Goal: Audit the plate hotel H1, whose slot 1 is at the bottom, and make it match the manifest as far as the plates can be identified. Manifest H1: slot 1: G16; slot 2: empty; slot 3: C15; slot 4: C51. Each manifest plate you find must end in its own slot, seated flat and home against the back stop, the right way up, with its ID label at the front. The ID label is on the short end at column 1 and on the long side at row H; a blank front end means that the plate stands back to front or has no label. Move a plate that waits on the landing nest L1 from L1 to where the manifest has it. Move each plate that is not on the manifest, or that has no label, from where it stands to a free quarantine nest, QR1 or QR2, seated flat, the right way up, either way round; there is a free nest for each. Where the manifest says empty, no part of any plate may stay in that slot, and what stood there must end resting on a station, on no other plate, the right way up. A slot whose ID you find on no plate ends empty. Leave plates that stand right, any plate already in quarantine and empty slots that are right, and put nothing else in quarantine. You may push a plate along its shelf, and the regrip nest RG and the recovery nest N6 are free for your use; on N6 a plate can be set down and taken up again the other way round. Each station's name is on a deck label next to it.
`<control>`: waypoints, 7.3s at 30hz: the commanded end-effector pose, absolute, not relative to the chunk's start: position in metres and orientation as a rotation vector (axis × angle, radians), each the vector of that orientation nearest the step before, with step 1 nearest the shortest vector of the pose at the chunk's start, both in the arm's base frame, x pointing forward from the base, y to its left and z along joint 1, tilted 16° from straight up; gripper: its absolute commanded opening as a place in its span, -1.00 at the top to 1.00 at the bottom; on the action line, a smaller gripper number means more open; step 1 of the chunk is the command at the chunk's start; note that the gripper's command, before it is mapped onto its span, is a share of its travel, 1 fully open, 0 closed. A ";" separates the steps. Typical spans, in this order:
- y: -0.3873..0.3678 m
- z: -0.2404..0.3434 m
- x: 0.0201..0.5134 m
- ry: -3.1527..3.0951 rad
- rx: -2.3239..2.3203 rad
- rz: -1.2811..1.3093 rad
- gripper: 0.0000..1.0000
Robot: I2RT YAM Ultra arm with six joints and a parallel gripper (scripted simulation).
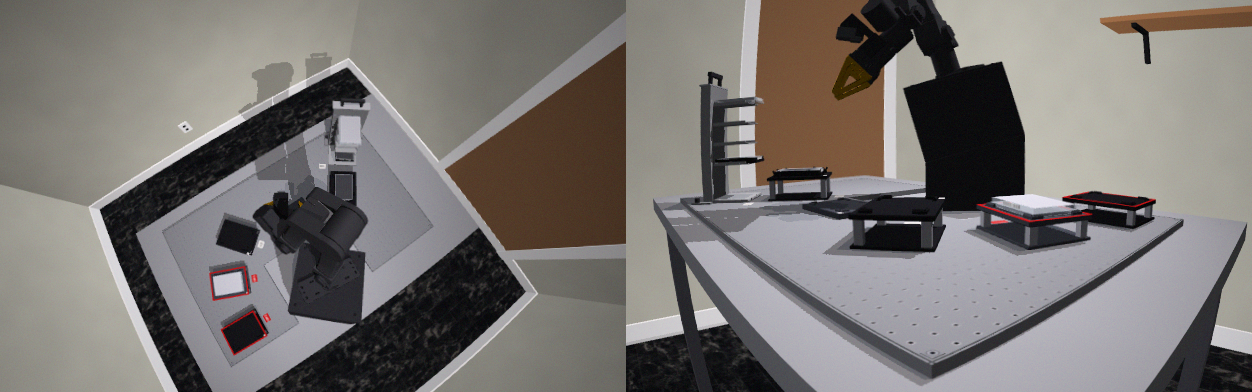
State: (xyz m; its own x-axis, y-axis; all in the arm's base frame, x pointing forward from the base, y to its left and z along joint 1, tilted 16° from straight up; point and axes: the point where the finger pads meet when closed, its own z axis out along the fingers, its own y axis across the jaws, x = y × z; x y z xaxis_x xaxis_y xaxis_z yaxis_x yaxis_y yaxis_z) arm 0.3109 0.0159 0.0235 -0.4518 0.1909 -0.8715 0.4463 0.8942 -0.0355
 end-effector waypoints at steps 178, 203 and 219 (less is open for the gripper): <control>-0.243 0.050 0.293 2.021 0.492 -0.348 -1.00; -0.256 -0.017 0.308 2.022 0.492 -0.348 -1.00; -0.256 -0.020 0.309 2.022 0.492 -0.348 -1.00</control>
